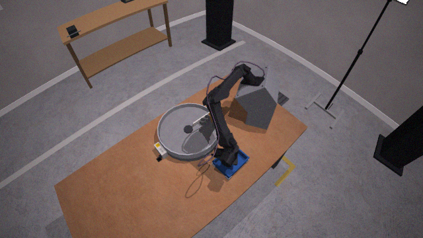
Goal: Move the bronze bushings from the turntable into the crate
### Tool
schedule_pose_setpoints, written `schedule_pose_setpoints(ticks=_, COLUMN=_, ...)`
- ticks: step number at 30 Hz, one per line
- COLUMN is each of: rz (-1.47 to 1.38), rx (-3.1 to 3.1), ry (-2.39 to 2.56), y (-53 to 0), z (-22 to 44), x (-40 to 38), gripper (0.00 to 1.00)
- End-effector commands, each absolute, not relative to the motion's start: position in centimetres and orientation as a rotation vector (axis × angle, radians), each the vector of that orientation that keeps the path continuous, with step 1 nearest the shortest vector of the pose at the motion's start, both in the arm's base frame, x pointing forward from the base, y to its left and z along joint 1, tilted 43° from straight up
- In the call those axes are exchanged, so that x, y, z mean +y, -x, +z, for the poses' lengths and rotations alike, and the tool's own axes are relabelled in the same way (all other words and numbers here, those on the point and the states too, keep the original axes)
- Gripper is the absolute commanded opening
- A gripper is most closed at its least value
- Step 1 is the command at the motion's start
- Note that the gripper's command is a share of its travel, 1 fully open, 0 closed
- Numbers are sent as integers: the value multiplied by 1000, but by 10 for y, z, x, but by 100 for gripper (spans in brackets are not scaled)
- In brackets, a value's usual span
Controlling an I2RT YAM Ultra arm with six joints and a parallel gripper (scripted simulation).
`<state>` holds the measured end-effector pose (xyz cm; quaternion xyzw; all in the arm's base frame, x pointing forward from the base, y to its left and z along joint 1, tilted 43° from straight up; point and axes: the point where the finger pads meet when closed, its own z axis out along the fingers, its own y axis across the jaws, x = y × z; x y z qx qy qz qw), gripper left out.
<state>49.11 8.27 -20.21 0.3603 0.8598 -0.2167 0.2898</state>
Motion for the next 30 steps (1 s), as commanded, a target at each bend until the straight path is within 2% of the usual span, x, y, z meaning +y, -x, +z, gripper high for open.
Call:
schedule_pose_setpoints(ticks=1, rz=-538, rx=2280, ry=-928, y=-495, z=-192, x=105, gripper=0)
schedule_pose_setpoints(ticks=30, rz=-539, rx=2283, ry=-919, y=-499, z=-196, x=106, gripper=0)
